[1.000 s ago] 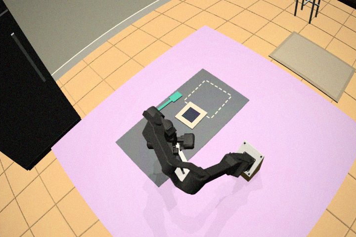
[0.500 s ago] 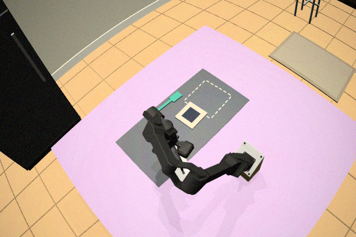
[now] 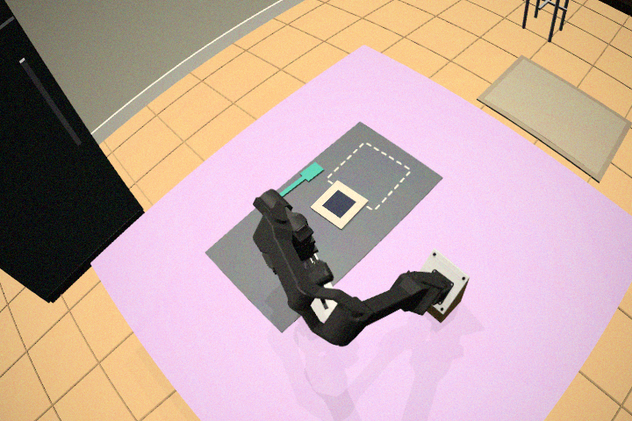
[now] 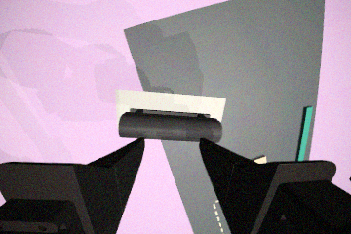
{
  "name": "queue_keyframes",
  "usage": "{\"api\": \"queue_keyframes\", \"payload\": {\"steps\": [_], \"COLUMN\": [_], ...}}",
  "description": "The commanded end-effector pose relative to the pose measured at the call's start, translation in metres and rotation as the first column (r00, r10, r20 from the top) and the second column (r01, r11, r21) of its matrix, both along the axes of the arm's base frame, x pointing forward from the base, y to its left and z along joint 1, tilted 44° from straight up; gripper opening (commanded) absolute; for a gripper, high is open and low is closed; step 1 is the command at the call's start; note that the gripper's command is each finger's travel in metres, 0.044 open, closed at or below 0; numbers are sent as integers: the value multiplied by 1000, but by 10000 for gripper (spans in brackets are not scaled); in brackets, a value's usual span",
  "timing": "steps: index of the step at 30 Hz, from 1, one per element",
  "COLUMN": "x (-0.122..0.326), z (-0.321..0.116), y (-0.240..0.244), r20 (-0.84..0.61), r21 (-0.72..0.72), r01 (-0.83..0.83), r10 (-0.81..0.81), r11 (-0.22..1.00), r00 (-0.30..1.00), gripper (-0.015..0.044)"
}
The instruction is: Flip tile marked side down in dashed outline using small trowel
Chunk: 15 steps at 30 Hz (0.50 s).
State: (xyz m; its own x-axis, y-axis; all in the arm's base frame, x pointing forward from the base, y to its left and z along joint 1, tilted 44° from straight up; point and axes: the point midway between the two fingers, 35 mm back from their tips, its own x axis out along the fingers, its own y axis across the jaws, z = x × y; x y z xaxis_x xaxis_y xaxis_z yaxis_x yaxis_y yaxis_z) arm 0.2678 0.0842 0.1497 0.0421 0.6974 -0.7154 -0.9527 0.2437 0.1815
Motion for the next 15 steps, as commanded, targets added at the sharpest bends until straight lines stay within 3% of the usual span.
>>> {"api": "queue_keyframes", "payload": {"steps": [1,15], "x": [0,-1], "z": [1,1], "y": [0,1], "r20": [-81,-399], "r21": [5,-60], "r01": [88,414], "r10": [-88,-402], "r11": [996,908], "r00": [993,824], "gripper": [270,270]}}
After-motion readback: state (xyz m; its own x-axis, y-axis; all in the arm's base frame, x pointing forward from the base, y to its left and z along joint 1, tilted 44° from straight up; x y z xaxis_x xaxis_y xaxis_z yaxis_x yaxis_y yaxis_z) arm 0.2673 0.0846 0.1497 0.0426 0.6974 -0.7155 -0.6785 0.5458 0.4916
